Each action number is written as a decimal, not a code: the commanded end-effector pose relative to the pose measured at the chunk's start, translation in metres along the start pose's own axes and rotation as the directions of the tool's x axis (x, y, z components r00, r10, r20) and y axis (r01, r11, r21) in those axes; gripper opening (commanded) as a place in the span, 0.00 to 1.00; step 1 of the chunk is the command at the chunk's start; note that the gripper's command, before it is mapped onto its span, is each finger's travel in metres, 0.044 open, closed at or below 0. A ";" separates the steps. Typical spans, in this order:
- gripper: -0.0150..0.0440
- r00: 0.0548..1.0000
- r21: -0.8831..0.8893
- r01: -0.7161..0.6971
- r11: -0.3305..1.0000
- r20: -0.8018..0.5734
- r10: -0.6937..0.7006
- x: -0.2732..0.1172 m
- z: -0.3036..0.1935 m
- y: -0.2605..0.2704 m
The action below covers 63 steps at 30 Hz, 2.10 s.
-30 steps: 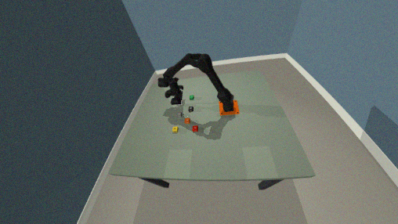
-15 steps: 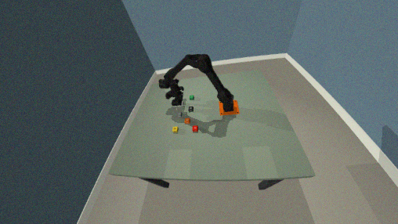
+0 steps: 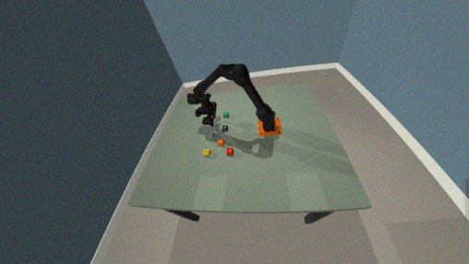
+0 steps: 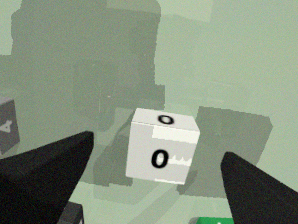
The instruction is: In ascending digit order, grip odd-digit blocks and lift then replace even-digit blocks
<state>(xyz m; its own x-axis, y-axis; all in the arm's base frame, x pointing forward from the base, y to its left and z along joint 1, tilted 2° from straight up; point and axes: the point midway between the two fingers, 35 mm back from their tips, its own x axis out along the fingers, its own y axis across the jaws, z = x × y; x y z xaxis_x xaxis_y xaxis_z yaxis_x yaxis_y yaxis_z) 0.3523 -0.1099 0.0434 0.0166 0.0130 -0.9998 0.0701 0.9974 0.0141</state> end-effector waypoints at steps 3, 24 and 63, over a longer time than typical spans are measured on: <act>0.93 1.000 0.001 0.001 1.000 0.001 -0.001 -0.011 0.001 0.000; 0.46 1.000 0.000 0.001 1.000 0.001 -0.001 -0.116 0.000 0.000; 0.93 1.000 0.000 0.007 1.000 -0.008 -0.007 -0.033 -0.091 -0.062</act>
<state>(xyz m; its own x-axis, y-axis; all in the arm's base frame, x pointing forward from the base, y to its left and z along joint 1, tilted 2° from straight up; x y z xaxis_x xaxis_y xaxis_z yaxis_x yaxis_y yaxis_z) 0.2571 -0.1655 0.0799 0.0091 0.0064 -0.9999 0.0744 0.9972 0.0071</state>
